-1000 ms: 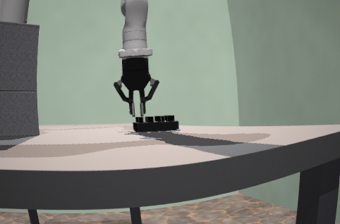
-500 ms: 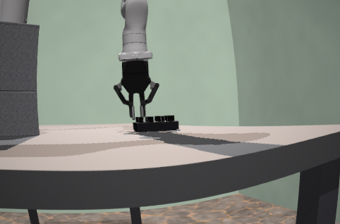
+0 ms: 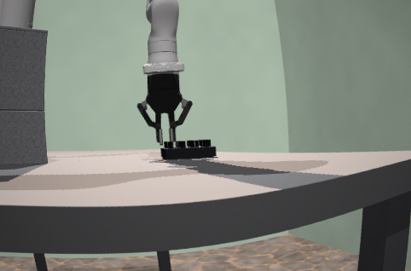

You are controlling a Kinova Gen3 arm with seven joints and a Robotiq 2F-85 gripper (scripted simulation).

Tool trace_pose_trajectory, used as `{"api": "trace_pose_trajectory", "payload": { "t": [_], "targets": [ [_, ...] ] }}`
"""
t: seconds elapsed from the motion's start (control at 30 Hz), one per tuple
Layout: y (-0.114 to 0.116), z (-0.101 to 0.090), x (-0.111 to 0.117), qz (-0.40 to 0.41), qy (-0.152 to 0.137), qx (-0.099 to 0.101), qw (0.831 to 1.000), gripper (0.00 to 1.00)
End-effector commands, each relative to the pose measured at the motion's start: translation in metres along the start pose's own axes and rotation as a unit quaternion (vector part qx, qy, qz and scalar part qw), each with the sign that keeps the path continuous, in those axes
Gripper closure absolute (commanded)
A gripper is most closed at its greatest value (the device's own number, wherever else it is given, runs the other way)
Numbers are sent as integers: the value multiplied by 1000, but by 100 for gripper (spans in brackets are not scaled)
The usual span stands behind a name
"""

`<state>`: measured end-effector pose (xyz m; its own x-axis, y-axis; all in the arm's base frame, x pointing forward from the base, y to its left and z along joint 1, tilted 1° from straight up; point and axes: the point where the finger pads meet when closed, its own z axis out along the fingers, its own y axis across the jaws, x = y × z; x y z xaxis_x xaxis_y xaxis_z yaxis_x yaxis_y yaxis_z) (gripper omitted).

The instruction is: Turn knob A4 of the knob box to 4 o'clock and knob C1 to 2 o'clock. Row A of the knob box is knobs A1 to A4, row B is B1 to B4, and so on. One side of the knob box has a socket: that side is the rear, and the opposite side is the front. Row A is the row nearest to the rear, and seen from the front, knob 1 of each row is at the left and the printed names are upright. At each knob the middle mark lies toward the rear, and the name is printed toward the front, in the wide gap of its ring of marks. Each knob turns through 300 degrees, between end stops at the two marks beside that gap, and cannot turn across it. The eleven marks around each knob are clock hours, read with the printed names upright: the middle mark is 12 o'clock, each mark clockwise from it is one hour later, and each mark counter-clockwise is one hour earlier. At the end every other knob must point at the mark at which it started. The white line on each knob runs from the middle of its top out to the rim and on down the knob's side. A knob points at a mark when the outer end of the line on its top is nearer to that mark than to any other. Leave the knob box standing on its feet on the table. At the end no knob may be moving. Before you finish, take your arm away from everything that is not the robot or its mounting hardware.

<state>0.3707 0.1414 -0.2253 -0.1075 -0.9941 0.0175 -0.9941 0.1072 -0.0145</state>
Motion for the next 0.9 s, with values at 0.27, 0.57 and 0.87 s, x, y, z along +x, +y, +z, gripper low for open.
{"api": "trace_pose_trajectory", "payload": {
  "t": [0.27,0.57,0.87],
  "targets": [
    [-1,-1,0,0,0,1,1000,81],
    [-1,-1,0,0,0,1,1000,81],
    [-1,-1,0,0,0,1,1000,92]
  ]
}}
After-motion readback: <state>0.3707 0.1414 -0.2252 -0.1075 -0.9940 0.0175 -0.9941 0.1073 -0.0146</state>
